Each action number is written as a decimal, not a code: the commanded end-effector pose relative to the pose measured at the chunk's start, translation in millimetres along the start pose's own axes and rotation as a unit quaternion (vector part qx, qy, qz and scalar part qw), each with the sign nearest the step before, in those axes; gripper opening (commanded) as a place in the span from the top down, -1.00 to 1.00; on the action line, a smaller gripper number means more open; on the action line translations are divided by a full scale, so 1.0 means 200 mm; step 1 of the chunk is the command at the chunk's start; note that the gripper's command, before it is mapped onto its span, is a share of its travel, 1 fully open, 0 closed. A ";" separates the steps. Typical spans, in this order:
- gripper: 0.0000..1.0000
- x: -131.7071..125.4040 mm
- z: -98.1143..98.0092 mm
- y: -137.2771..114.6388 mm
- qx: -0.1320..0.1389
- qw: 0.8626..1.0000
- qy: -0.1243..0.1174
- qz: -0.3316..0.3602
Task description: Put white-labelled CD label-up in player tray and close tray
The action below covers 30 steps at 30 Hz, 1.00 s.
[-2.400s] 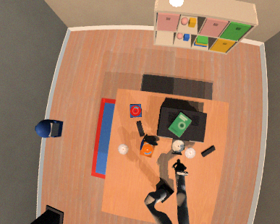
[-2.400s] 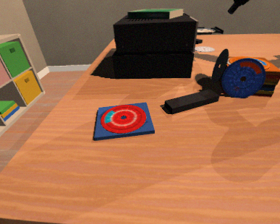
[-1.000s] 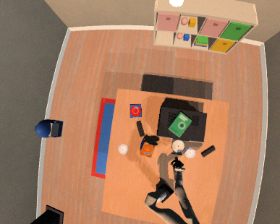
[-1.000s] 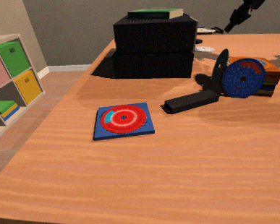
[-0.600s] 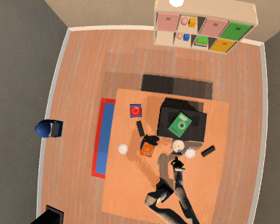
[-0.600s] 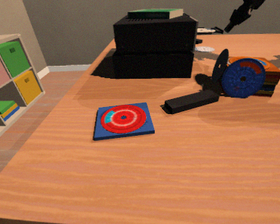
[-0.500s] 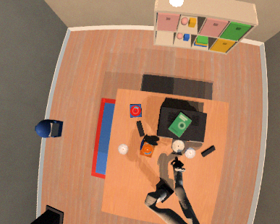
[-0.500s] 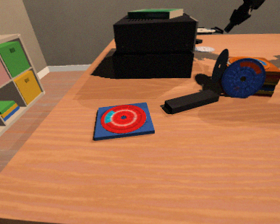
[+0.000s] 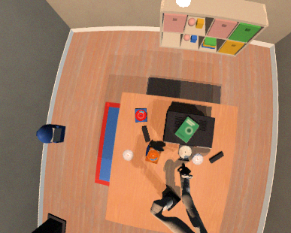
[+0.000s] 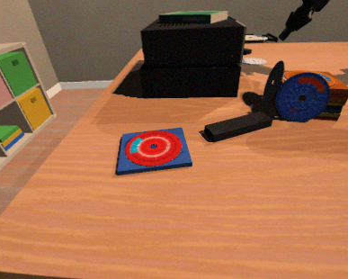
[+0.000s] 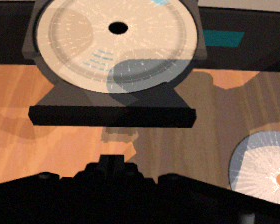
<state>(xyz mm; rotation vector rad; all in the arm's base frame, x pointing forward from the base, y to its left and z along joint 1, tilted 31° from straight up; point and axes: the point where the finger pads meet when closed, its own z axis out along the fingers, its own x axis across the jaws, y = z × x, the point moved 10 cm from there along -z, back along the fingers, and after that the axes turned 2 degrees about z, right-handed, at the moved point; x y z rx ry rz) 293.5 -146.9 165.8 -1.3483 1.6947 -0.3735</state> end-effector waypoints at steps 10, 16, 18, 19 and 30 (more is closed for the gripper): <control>0.80 0.00 0.01 -0.02 0.000 1.000 0.000 0.000; 0.80 0.00 0.03 -0.05 0.000 1.000 0.000 0.000; 0.80 0.00 0.04 -0.07 0.000 1.000 0.000 0.000; 0.80 0.00 0.05 -0.07 0.000 1.000 0.000 0.000; 0.80 -0.01 0.13 -0.18 0.000 1.000 0.000 0.000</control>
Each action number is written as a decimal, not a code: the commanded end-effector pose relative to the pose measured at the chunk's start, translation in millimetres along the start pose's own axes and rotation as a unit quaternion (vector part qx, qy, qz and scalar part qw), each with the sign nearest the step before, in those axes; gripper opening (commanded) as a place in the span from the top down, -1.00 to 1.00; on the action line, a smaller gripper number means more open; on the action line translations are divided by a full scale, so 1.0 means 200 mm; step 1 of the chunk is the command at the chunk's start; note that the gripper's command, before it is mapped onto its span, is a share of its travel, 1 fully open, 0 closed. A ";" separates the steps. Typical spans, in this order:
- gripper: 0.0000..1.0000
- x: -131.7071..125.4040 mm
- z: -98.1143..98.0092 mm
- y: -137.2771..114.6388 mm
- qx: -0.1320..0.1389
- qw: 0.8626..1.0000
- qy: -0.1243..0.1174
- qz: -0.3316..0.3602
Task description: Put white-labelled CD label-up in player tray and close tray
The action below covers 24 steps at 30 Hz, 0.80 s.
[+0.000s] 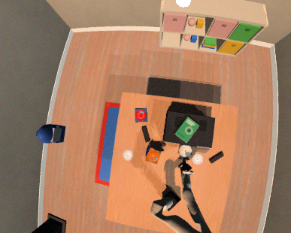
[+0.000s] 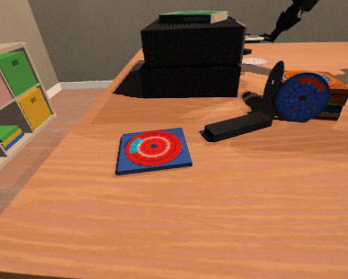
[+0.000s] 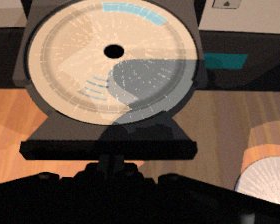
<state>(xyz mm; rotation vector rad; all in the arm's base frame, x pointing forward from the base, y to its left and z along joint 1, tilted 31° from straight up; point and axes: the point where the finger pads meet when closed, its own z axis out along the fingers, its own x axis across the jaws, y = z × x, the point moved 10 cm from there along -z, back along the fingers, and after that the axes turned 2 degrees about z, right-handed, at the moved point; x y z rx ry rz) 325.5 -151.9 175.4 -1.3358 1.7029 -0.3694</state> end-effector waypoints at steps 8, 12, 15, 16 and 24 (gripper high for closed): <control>0.80 -0.01 0.12 -0.16 -0.001 1.000 0.000 -0.006; 0.80 -0.02 0.14 -0.19 -0.001 1.000 0.000 -0.006; 0.80 -0.02 0.17 -0.24 -0.001 1.000 0.000 -0.006; 0.80 -0.02 0.18 -0.25 -0.001 1.000 0.000 -0.006; 0.80 -0.02 0.26 -0.36 -0.001 1.000 0.000 -0.006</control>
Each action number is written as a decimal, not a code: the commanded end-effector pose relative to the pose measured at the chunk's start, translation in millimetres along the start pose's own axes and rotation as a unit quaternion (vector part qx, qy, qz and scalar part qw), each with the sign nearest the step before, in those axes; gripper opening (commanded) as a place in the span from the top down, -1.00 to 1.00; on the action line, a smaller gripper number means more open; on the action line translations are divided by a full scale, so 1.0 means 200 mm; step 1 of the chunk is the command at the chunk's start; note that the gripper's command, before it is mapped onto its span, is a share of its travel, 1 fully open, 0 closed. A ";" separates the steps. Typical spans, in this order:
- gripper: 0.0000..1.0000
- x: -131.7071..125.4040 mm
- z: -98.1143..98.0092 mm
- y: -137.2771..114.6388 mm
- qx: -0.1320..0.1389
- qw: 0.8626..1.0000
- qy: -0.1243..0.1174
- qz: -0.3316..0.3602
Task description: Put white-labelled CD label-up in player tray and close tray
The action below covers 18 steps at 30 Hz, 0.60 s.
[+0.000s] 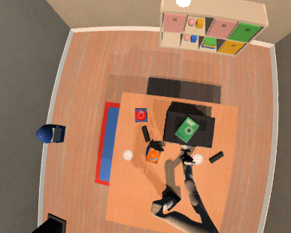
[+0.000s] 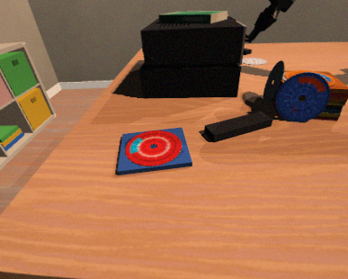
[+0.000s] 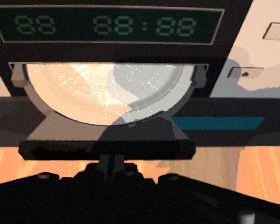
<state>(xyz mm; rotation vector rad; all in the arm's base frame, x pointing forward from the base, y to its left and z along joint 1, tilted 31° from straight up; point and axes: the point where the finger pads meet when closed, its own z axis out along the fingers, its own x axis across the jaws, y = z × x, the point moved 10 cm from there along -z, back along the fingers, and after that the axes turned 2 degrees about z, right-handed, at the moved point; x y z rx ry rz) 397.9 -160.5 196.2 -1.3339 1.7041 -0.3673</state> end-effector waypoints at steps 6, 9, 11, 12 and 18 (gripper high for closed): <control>0.80 -0.02 0.07 -0.09 -0.001 1.000 0.000 -0.008; 0.80 -0.02 0.09 -0.12 -0.001 1.000 0.000 -0.008; 0.80 -0.02 0.10 -0.14 -0.001 1.000 0.000 -0.008; 0.80 -0.02 0.11 -0.15 -0.001 1.000 0.000 -0.008; 0.80 -0.02 0.13 -0.18 -0.001 1.000 0.000 -0.008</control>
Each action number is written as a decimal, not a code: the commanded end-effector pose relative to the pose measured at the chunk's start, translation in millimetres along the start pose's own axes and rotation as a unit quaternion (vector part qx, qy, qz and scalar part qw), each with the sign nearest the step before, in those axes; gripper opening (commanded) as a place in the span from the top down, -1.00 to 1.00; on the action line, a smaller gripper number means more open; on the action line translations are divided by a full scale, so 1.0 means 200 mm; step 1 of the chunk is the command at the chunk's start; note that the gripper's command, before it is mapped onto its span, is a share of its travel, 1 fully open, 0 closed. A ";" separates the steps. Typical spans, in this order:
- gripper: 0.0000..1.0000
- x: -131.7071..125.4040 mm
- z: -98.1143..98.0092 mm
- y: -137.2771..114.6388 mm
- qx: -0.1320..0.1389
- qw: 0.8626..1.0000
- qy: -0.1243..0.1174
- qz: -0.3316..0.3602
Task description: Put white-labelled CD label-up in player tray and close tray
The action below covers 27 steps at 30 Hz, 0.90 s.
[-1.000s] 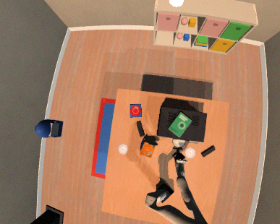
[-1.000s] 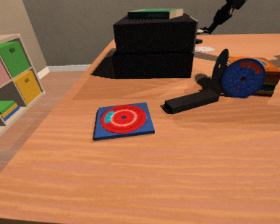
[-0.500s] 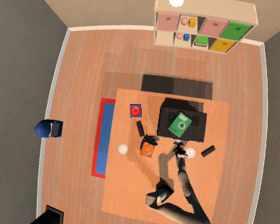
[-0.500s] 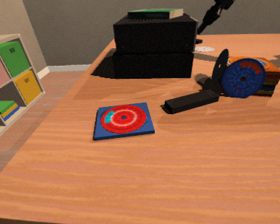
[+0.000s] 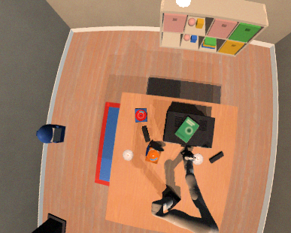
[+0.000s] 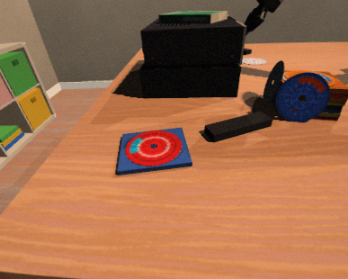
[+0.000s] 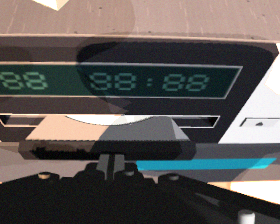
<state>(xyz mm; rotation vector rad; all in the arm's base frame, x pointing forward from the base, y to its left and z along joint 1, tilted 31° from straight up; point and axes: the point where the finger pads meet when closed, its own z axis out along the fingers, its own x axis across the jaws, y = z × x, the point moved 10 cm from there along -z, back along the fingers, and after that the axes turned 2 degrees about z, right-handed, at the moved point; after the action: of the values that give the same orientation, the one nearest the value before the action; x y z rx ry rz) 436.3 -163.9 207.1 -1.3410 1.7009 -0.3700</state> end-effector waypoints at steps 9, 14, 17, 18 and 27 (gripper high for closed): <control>0.80 -0.01 0.03 -0.04 0.000 1.000 0.000 -0.004; 0.80 -0.01 0.03 -0.04 0.000 1.000 0.000 -0.004; 0.80 -0.01 0.03 -0.04 0.000 1.000 0.000 -0.004; 0.80 -0.01 0.03 -0.04 0.000 1.000 0.000 -0.004; 0.80 -0.01 0.03 -0.04 0.000 1.000 0.000 -0.004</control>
<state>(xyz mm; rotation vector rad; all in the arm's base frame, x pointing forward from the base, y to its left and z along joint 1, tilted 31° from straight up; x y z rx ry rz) 446.1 -162.9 210.2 -1.3485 1.6960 -0.3725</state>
